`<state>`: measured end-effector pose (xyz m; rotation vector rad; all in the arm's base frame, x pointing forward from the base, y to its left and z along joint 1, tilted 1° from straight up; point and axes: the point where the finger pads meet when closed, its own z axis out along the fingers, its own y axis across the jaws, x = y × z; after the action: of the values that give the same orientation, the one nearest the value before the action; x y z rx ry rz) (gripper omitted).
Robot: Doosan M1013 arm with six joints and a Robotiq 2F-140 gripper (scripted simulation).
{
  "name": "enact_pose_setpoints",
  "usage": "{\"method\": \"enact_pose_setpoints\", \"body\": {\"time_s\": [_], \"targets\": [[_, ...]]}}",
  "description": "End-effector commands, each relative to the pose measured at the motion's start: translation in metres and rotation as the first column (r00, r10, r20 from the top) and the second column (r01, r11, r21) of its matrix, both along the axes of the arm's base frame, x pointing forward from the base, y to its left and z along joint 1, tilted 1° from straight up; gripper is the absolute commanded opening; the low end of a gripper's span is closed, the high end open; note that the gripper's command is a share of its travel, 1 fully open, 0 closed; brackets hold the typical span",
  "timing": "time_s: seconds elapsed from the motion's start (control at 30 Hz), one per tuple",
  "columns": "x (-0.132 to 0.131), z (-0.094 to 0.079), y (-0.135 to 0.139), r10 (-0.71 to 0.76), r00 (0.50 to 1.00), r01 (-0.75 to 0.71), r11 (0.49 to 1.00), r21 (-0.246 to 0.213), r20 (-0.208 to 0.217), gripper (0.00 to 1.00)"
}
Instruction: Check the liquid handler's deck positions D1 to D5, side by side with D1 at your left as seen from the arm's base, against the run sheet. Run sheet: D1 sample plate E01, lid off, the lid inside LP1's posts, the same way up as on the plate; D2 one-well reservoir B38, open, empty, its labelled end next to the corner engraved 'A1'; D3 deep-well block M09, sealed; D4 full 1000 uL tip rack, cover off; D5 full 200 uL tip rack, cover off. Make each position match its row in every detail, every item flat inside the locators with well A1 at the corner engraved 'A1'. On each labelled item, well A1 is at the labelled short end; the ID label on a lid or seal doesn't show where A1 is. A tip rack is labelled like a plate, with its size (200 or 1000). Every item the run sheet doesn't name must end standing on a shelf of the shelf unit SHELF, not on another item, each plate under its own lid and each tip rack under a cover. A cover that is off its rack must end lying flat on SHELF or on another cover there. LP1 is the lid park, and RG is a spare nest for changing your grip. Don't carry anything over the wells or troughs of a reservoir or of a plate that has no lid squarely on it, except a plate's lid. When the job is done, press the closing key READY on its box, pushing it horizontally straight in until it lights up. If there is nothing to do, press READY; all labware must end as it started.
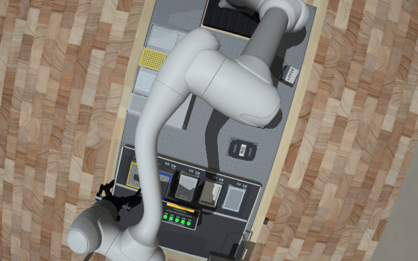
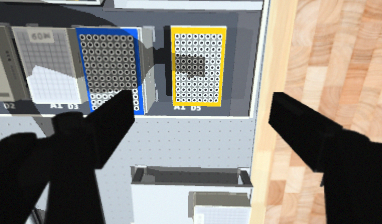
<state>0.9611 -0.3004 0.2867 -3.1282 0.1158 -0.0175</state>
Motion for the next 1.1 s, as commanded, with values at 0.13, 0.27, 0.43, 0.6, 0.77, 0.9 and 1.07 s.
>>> {"method": "enact_pose_setpoints", "body": {"time_s": [0.13, 0.27, 0.43, 0.6, 0.77, 0.9, 1.07], "targets": [[0.002, -0.009, -0.002, 0.007, 1.0, -0.007, 1.0, -0.004, 0.002, 0.79], [0.002, -0.022, -0.002, 0.007, 1.0, -0.007, 1.0, -0.004, 0.003, 0.79], [0.002, -0.038, -0.001, 0.008, 1.0, -0.008, 1.0, -0.005, 0.003, 0.79], [0.002, -0.049, -0.001, 0.008, 1.0, -0.008, 1.0, -0.004, 0.003, 0.79], [0.003, -0.067, -0.001, 0.008, 1.0, -0.008, 1.0, -0.004, 0.001, 0.79], [0.003, -0.082, -0.001, 0.008, 1.0, -0.008, 1.0, -0.003, 0.0, 0.79], [0.003, -0.097, 0.0, 0.009, 1.0, -0.009, 1.0, -0.003, 0.0, 0.79]]}}
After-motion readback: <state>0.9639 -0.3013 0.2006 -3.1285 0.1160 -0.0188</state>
